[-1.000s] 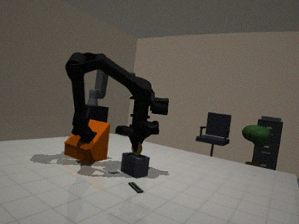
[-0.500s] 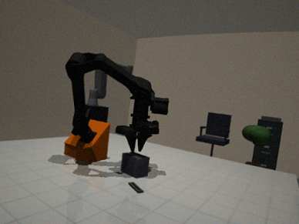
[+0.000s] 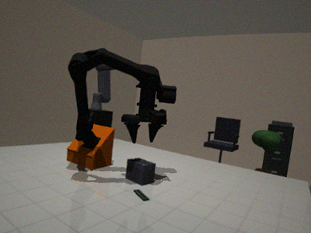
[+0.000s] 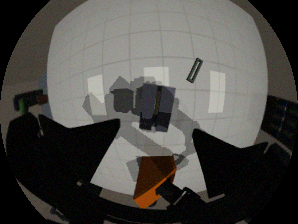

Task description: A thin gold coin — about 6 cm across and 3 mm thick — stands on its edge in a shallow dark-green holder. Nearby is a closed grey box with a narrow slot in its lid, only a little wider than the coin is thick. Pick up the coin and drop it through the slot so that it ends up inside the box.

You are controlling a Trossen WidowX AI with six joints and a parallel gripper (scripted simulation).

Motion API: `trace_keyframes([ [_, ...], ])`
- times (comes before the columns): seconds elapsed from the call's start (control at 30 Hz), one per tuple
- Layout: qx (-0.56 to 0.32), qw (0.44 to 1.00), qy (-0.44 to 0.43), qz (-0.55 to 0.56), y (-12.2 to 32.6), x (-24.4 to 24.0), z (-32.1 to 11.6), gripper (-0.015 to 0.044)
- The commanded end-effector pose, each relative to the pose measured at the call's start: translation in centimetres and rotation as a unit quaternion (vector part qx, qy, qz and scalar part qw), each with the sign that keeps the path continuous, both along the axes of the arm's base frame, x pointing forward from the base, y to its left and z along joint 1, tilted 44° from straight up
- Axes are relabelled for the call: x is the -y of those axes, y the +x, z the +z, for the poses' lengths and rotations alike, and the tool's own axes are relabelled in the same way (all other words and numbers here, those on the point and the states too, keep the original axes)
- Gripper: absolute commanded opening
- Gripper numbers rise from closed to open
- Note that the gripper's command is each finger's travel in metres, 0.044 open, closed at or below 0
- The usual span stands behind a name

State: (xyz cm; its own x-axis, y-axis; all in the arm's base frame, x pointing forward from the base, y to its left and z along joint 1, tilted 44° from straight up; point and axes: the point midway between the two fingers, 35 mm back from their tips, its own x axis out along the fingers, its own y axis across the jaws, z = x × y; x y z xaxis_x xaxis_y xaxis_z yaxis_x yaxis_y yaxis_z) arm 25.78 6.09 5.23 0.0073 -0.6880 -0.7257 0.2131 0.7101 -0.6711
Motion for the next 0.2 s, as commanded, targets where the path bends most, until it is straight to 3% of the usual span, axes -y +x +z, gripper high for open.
trace_keyframes([
  [0.0,-0.003,1.0,-0.001,-0.005,-0.16,-0.08,0.27,0.044],
  [0.17,-0.003,1.0,-0.001,-0.005,-0.16,-0.08,0.27,0.044],
])
